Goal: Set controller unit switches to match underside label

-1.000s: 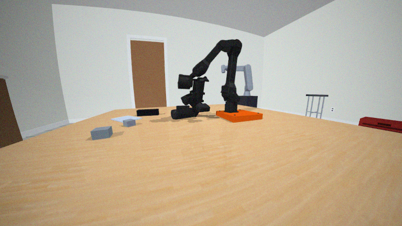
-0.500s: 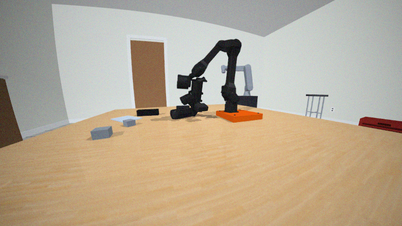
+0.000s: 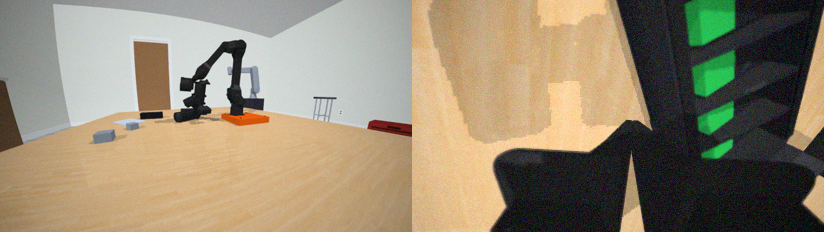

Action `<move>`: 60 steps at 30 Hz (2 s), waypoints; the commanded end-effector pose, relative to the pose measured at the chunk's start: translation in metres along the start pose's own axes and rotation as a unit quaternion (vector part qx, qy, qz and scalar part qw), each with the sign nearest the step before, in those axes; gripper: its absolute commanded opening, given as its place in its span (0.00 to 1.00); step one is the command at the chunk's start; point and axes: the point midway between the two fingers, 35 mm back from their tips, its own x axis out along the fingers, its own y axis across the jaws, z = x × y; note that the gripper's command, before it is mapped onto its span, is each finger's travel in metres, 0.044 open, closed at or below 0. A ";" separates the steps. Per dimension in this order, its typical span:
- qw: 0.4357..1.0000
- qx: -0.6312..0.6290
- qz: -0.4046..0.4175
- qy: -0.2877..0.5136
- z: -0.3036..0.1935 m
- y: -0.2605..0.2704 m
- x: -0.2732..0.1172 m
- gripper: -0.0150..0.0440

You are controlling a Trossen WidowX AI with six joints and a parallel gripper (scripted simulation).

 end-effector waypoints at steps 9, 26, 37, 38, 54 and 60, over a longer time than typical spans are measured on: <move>1.000 0.004 -0.002 -0.001 0.004 0.014 -0.024 0.25; 0.997 -0.055 0.051 0.034 0.031 0.027 -0.079 0.25; 0.969 -0.158 0.186 0.041 0.098 -0.032 -0.066 0.25; 0.965 -0.166 0.198 0.037 0.103 -0.039 -0.063 0.25; 0.939 -0.212 0.271 -0.005 0.127 -0.085 -0.034 0.25; 0.939 -0.212 0.270 -0.005 0.127 -0.083 -0.025 0.25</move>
